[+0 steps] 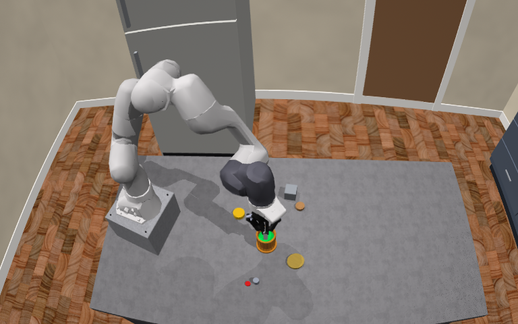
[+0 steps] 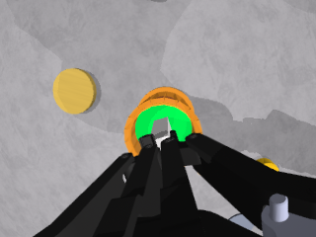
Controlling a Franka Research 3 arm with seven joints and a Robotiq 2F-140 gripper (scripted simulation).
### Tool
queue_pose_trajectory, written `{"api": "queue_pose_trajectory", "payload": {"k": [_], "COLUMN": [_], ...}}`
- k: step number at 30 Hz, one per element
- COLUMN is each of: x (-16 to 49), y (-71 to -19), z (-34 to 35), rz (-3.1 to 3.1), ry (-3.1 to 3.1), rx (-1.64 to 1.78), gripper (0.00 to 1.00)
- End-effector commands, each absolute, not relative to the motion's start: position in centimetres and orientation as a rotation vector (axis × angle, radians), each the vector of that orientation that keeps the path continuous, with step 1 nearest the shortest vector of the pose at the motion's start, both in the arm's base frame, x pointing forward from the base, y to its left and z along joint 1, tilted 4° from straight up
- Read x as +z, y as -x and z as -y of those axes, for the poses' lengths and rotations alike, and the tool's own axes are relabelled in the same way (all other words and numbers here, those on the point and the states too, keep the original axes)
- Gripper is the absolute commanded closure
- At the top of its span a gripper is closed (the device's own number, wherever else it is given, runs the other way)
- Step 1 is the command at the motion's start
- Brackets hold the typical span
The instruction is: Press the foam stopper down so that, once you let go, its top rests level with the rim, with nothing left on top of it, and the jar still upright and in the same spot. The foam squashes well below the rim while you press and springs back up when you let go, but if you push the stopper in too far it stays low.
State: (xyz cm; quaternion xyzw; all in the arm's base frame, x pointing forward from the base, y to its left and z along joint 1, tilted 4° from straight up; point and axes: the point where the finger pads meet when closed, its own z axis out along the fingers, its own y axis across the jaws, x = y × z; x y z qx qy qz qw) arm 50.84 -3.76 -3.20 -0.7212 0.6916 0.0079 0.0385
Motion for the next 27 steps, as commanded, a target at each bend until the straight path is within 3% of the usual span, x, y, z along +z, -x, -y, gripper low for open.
{"api": "queue_pose_trajectory", "payload": {"k": [1,27], "x": [-4.2,-1.8], "y": [-49.7,-50.1], "z": [3.5,3.7], "rz": [-2.123,-2.123], "ry": [2.234,2.234], "rx": [0.053,0.053], "gripper": [1.00,1.00]}}
